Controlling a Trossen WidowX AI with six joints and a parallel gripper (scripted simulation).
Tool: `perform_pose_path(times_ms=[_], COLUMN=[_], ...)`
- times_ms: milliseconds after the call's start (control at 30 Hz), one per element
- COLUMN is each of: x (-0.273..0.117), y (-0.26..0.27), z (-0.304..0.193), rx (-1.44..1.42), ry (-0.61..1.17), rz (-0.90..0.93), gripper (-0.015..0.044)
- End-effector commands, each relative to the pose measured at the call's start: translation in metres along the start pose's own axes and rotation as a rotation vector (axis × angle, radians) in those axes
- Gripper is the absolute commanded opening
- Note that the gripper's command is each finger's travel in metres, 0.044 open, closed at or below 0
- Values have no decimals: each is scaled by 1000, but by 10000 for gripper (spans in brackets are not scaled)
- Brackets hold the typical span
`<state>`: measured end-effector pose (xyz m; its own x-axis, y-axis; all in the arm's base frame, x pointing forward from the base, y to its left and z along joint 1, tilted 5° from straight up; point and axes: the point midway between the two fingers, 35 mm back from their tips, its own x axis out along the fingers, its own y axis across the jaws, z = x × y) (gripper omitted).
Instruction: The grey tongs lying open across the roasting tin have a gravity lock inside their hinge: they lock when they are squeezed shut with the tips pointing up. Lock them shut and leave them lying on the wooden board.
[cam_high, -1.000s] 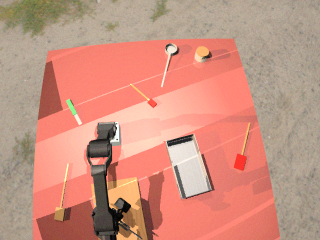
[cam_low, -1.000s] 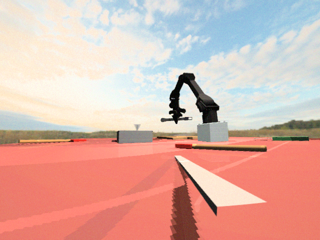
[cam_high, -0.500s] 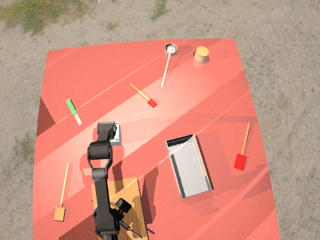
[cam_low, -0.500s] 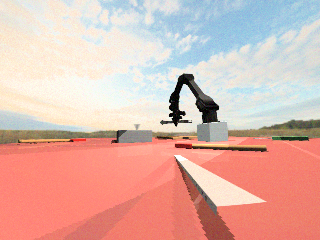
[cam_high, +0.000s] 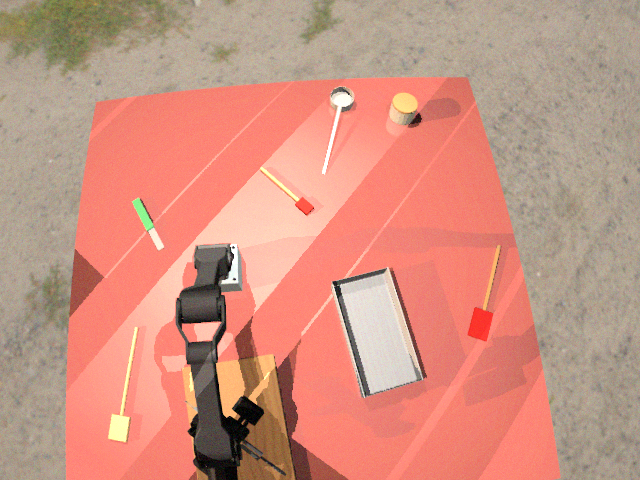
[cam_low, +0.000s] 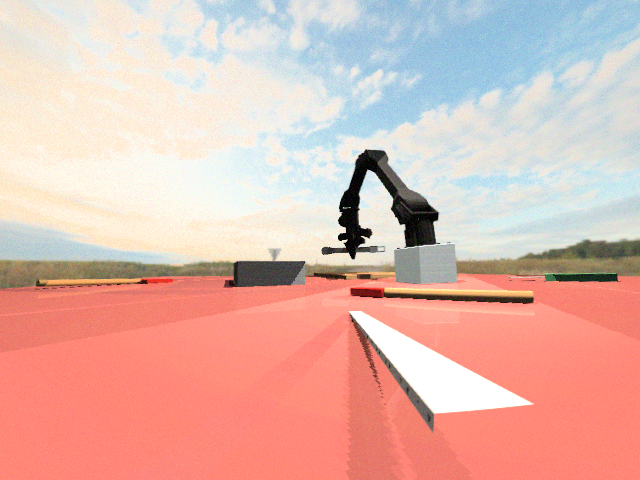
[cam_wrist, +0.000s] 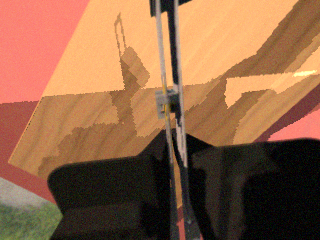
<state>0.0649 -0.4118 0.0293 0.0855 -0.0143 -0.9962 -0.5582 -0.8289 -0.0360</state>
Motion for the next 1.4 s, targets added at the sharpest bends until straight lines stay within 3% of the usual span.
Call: perform_pose_path(times_ms=[0,600,1367], x=[7,29,27], y=[0,-1,-2], z=[0,1,2], rx=[5,6,1], ry=[0,0,-2], rz=[2,1,-3], gripper=[-150,-150,440])
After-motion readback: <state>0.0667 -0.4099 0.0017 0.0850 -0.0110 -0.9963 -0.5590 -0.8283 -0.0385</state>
